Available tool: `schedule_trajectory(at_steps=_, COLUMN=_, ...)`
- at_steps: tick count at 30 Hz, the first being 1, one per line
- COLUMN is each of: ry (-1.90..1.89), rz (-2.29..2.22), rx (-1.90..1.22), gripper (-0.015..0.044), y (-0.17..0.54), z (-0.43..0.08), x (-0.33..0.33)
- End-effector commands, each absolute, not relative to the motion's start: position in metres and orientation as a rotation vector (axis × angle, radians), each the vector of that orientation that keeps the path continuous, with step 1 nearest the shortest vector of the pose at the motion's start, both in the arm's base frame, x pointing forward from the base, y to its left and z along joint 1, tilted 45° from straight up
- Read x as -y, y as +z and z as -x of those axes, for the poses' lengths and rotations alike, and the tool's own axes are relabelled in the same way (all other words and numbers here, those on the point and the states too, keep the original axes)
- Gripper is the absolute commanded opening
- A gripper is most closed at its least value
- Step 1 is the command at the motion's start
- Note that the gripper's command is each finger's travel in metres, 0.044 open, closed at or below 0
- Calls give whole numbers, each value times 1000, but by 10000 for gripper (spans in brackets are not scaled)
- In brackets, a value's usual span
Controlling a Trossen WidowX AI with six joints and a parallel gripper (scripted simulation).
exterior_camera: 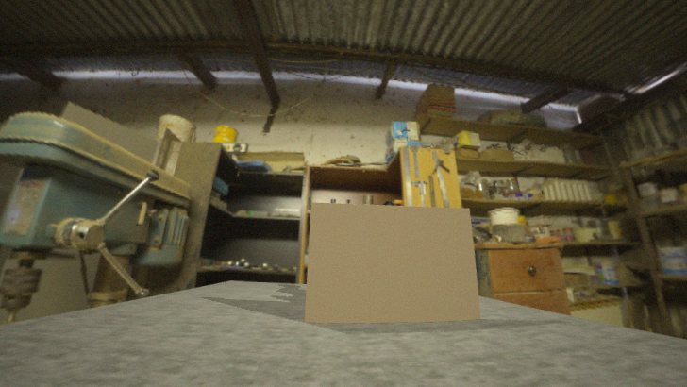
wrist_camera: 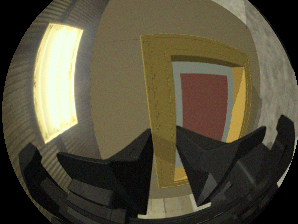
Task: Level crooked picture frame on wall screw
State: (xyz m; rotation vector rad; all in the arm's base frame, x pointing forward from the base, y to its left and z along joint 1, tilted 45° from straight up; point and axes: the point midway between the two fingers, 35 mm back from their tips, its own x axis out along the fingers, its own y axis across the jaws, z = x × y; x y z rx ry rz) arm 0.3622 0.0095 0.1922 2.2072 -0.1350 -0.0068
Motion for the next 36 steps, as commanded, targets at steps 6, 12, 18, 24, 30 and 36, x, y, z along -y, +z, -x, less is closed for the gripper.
schedule_trajectory(at_steps=6, ry=-2, rz=-2212, rx=151, gripper=0, y=194, z=-362, x=-6)
schedule_trajectory(at_steps=12, ry=-2, rz=-2212, rx=151, gripper=0, y=193, z=-362, x=-6)
schedule_trajectory(at_steps=18, ry=-2, rz=-2212, rx=151, gripper=0, y=193, z=-362, x=-5)
schedule_trajectory(at_steps=24, ry=-2, rz=-2212, rx=151, gripper=0, y=191, z=-362, x=-2)
schedule_trajectory(at_steps=30, ry=-3, rz=-2212, rx=151, gripper=0, y=190, z=-362, x=-2)
schedule_trajectory(at_steps=36, ry=-3, rz=-2212, rx=151, gripper=0, y=190, z=-362, x=-2)
